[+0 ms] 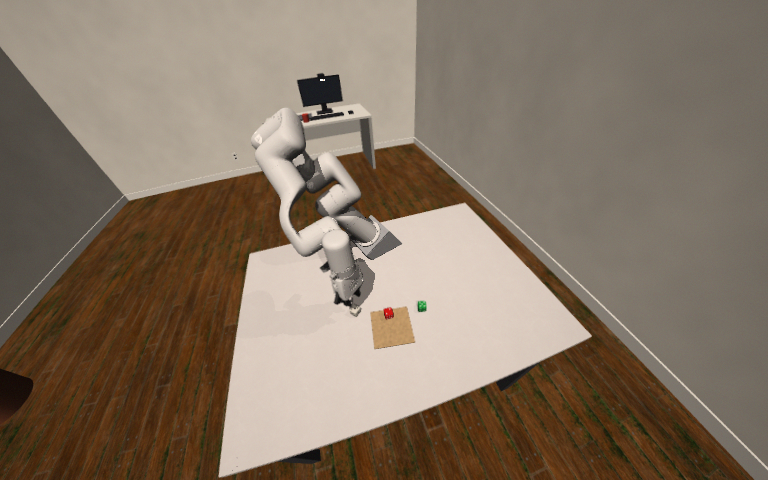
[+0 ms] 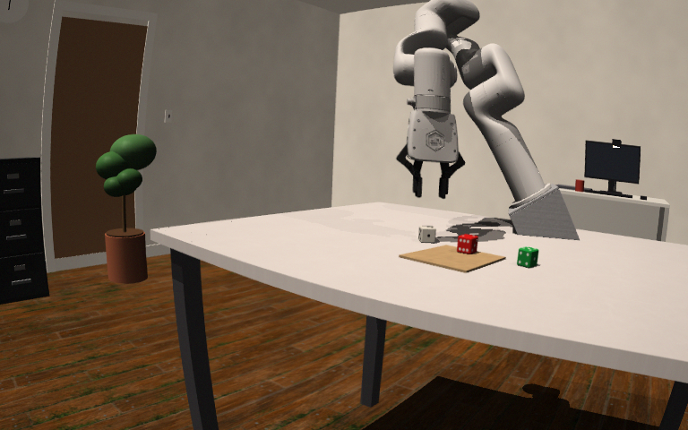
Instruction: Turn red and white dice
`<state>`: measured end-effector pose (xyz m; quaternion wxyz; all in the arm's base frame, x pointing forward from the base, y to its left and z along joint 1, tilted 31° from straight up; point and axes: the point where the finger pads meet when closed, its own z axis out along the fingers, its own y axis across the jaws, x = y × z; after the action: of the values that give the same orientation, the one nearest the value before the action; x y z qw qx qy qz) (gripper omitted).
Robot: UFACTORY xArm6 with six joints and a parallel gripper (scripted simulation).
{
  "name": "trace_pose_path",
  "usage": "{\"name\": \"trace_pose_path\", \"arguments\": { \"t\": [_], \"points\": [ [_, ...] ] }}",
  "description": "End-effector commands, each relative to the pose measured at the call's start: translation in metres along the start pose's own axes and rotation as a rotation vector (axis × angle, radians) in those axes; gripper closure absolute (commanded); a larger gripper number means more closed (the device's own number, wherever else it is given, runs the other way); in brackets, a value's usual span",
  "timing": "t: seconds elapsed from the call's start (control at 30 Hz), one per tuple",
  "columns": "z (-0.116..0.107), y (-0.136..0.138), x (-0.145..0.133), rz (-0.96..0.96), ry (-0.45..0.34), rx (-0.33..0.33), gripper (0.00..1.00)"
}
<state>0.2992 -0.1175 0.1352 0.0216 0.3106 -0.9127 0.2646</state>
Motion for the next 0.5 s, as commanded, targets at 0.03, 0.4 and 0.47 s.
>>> {"name": "trace_pose_path", "arguments": {
  "t": [0.03, 0.4, 0.47],
  "points": [
    [-0.0008, -0.001, -0.0006, 0.001, -0.002, 0.002, 0.53],
    [-0.0001, -0.001, -0.0006, 0.001, -0.002, 0.002, 0.53],
    [0.0007, -0.001, -0.0006, 0.001, -0.002, 0.002, 0.53]
  ]
}}
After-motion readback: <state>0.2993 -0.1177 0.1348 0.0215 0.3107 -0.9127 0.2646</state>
